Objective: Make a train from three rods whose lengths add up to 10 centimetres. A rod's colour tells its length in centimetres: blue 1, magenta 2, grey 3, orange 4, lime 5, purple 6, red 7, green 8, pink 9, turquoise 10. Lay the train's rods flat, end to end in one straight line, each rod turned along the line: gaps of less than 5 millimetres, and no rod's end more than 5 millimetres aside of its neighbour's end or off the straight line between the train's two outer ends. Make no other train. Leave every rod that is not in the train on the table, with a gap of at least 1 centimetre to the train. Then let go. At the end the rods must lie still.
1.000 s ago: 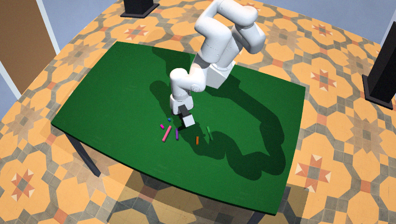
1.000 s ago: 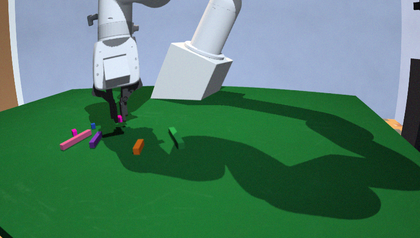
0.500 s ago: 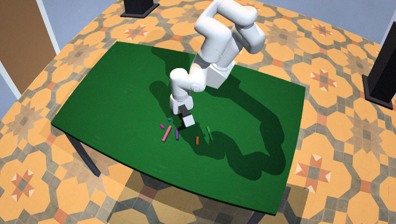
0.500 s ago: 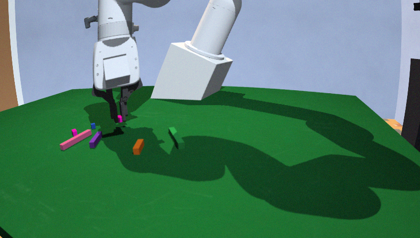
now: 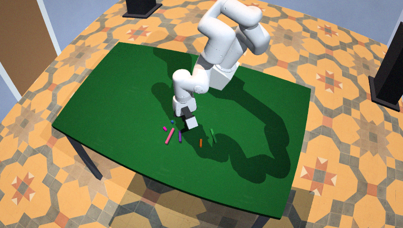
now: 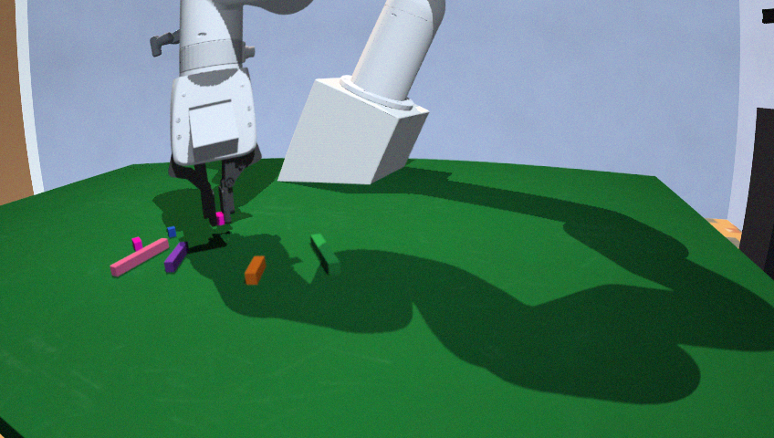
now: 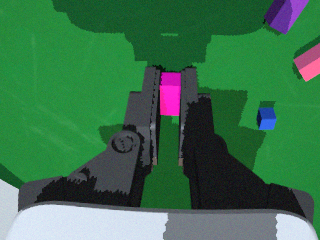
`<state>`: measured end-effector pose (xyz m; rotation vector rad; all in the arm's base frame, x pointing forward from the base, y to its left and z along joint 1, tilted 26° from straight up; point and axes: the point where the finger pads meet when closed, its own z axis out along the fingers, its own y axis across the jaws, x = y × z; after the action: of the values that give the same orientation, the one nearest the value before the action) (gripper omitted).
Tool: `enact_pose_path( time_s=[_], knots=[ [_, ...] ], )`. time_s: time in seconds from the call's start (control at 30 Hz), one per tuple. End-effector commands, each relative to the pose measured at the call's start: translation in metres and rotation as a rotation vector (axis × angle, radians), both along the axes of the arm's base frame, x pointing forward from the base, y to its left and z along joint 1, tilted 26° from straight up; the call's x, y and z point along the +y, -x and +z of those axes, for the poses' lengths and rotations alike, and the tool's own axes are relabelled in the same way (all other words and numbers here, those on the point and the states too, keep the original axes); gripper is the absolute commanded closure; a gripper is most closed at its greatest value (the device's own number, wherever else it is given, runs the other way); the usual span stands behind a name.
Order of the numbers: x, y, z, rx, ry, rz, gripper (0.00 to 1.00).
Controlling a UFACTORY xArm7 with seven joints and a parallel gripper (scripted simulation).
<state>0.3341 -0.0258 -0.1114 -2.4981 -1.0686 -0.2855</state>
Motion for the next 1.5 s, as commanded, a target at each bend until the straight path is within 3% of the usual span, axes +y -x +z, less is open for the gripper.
enact_pose_path(
  time_s=[0.0,1.47],
  knots=[
    [-0.002,-0.001,0.0,-0.002,0.002,-0.002,0.96],
    [0.003,-0.001,-0.011,-0.002,0.002,-0.002,0.96]
  ],
)
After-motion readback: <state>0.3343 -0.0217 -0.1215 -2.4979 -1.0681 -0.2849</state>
